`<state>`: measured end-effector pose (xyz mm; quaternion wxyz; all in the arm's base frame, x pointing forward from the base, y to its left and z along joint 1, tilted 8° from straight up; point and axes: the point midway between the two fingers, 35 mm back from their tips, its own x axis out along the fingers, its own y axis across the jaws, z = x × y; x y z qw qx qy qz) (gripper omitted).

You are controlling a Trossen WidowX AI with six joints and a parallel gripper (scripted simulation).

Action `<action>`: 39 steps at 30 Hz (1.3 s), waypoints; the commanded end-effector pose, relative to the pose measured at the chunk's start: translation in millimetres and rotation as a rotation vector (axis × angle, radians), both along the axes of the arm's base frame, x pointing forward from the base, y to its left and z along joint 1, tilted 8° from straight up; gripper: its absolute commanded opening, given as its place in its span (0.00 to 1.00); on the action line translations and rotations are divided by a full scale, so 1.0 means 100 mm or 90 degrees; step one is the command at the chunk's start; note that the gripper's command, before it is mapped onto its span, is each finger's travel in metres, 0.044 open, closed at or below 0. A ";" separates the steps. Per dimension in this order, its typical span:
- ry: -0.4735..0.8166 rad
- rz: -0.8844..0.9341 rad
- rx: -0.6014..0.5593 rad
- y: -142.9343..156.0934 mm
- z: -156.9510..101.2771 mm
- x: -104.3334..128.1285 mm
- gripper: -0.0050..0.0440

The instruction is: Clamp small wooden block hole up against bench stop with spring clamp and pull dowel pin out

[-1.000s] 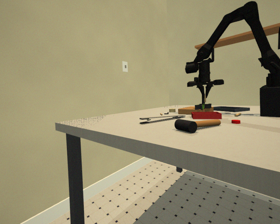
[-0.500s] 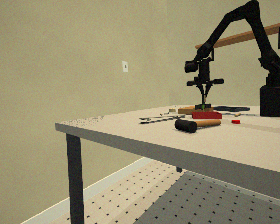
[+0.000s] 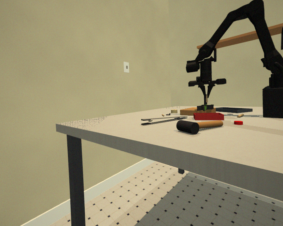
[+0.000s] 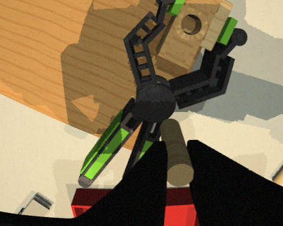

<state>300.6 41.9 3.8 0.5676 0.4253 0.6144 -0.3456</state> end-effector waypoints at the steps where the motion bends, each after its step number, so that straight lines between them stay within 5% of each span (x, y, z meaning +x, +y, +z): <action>1: -0.003 -0.006 -0.002 0.04 0.03 0.00 0.10; 39: 0.005 -0.074 -0.003 0.35 0.15 -0.09 0.10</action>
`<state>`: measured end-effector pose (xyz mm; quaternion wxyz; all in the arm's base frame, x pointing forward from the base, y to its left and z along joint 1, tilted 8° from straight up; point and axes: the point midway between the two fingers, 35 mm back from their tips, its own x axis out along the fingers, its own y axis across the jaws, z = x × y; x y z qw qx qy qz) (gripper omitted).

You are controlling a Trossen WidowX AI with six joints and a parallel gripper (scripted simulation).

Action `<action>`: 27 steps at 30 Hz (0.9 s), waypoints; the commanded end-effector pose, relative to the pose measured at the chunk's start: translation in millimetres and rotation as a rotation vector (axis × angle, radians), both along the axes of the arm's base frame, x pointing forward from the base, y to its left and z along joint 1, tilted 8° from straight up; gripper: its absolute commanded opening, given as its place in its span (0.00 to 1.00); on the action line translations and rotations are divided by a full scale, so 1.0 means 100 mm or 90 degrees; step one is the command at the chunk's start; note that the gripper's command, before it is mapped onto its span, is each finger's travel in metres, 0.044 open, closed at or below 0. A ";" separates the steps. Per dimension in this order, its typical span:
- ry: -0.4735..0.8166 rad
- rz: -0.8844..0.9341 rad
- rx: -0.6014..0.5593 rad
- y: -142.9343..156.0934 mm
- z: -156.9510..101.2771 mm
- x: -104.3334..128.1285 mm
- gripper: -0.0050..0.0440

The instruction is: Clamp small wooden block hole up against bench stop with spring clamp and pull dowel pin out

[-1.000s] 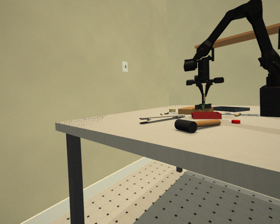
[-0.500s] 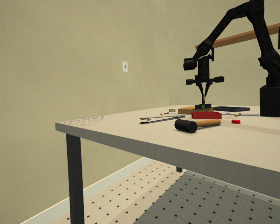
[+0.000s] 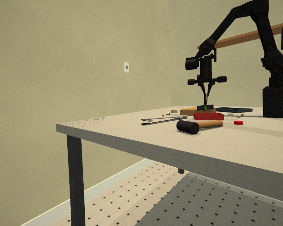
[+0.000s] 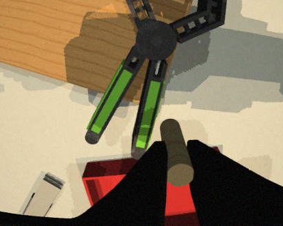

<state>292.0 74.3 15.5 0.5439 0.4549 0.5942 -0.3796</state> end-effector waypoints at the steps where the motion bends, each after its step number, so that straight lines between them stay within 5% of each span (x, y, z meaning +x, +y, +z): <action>1: -0.004 -0.007 -0.002 0.04 0.04 0.00 0.10; 27: 0.001 -0.051 -0.001 0.23 0.11 -0.08 0.10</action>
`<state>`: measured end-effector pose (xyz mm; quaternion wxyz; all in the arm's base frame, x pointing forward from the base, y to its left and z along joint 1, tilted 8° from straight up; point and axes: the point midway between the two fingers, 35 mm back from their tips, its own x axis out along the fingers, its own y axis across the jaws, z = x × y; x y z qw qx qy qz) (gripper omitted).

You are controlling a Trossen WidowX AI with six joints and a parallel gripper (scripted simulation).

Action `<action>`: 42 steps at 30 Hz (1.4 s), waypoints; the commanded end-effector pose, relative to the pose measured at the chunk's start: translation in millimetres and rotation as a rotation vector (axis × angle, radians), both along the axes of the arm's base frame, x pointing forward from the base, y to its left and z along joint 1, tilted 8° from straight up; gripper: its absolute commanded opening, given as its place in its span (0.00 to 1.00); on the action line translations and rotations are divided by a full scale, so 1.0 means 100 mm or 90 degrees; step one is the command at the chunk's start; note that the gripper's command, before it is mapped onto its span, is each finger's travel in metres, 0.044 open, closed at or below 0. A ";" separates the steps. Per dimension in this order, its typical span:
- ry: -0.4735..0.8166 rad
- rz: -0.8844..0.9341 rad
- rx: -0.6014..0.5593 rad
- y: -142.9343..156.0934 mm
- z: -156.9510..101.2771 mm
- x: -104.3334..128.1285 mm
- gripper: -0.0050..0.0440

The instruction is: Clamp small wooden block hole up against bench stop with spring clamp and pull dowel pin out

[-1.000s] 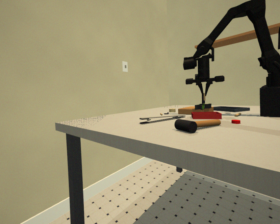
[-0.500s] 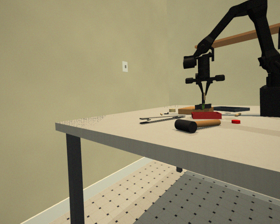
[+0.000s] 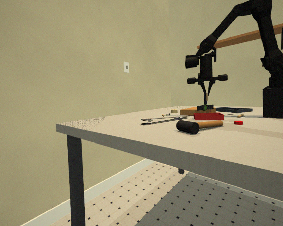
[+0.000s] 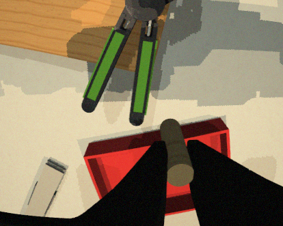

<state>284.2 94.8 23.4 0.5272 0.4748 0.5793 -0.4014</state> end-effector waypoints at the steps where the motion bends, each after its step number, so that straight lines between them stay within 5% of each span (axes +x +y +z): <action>1: -0.004 -0.006 -0.001 0.03 0.03 -0.01 0.10; 42: 0.004 -0.080 0.001 0.34 0.16 -0.17 0.10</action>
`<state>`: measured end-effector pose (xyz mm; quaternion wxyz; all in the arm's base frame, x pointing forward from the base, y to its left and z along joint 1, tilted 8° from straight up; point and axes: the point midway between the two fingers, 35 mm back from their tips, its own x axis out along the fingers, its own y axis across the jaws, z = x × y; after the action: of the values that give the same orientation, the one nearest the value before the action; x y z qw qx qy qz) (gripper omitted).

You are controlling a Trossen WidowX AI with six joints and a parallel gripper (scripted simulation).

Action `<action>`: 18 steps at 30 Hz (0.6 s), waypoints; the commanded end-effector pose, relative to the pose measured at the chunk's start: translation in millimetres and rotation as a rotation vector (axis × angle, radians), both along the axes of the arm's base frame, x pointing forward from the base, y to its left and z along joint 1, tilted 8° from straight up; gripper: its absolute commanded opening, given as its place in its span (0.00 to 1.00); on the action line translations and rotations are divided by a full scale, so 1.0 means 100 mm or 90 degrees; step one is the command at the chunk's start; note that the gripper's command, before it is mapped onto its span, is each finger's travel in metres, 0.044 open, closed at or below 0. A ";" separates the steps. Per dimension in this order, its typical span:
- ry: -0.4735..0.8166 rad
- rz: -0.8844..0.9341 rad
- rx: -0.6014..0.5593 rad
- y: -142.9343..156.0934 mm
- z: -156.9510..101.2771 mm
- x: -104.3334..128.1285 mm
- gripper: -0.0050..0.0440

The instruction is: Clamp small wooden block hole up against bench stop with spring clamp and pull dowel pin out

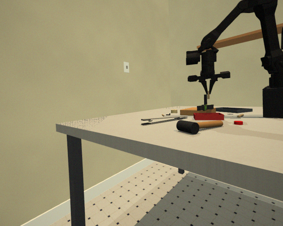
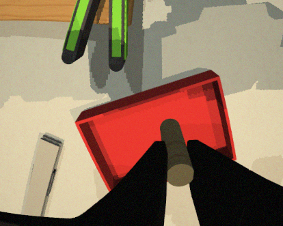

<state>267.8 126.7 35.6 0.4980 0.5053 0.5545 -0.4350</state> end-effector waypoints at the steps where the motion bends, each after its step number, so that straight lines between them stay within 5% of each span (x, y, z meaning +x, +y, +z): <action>1: -0.005 -0.007 0.000 0.03 0.04 -0.01 0.10; 18: -0.001 -0.037 0.001 0.15 0.09 -0.09 0.10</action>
<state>259.7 139.3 40.8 0.4849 0.5180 0.5434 -0.4487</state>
